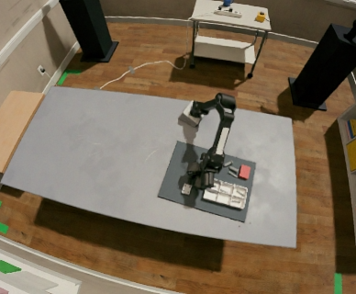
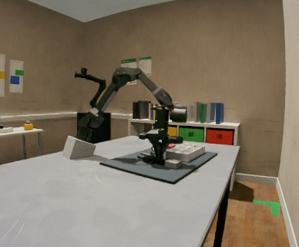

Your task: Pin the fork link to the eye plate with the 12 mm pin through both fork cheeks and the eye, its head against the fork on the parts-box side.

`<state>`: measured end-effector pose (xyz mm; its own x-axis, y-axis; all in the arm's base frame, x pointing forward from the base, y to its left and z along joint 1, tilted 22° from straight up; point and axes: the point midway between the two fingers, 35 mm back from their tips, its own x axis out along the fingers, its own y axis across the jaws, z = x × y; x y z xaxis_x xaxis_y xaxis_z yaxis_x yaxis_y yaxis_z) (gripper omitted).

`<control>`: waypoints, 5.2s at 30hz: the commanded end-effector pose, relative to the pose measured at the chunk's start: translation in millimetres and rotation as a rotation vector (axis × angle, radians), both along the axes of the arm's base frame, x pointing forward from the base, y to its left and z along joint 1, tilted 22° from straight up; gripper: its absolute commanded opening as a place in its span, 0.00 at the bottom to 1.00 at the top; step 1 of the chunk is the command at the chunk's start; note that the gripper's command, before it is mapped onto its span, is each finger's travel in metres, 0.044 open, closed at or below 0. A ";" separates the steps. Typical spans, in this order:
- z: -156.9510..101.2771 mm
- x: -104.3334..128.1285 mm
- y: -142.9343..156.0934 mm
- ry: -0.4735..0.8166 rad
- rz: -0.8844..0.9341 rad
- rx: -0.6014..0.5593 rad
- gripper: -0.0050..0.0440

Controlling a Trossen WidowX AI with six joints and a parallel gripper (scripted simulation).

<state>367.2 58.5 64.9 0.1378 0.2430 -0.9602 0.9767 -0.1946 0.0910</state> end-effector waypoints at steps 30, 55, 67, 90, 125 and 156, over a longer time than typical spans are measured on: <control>8.5 0.7 -8.2 -0.034 -0.002 0.004 0.00; 8.5 0.7 -8.2 -0.034 -0.002 0.004 0.00; 7.8 0.1 -9.7 -0.033 -0.003 0.004 0.00; 4.2 -1.3 -20.0 -0.034 -0.003 0.001 0.00; 3.8 -1.4 -20.6 -0.033 -0.004 0.000 0.00; 5.3 -0.1 -18.7 -0.038 -0.001 0.003 0.39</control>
